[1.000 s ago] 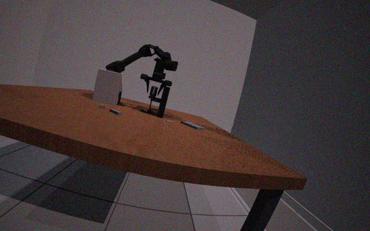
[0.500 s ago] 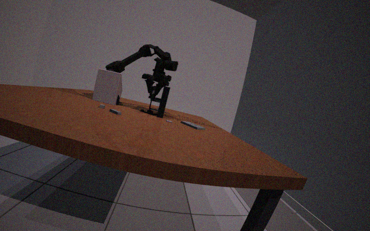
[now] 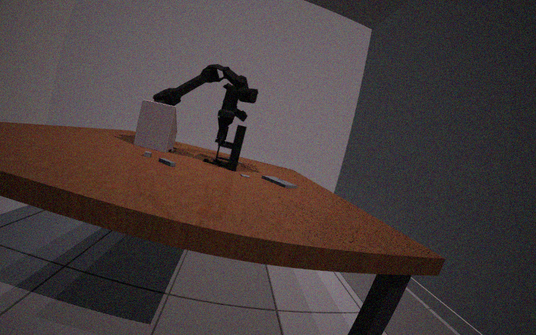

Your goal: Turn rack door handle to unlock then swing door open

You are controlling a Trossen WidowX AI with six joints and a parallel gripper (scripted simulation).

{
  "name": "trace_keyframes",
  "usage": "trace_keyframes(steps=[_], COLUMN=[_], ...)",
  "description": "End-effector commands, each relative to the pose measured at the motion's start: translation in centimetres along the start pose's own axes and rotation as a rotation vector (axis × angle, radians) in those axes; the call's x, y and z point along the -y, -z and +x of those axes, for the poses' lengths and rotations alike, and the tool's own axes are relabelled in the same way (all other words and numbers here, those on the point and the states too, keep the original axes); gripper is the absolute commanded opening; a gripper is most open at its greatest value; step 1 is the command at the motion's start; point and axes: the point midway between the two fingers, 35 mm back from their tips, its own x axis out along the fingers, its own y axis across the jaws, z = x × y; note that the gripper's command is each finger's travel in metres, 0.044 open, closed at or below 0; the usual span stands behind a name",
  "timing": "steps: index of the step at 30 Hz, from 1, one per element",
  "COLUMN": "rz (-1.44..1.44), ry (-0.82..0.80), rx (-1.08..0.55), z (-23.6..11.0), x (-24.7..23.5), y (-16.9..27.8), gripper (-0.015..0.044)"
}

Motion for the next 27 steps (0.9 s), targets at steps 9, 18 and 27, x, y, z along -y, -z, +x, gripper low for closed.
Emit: trace_keyframes(steps=[9, 18, 27], rz=[-0.576, -1.022, -1.467], ry=[-0.002, -0.001, 0.000], rx=[0.005, 0.005, 0.006], z=[-0.01, -0.01, 0.00], x=[-0.05, -0.05, -0.05], y=[-0.08, -0.08, -0.08], gripper=[0.0298, 0.0298, 0.0298])
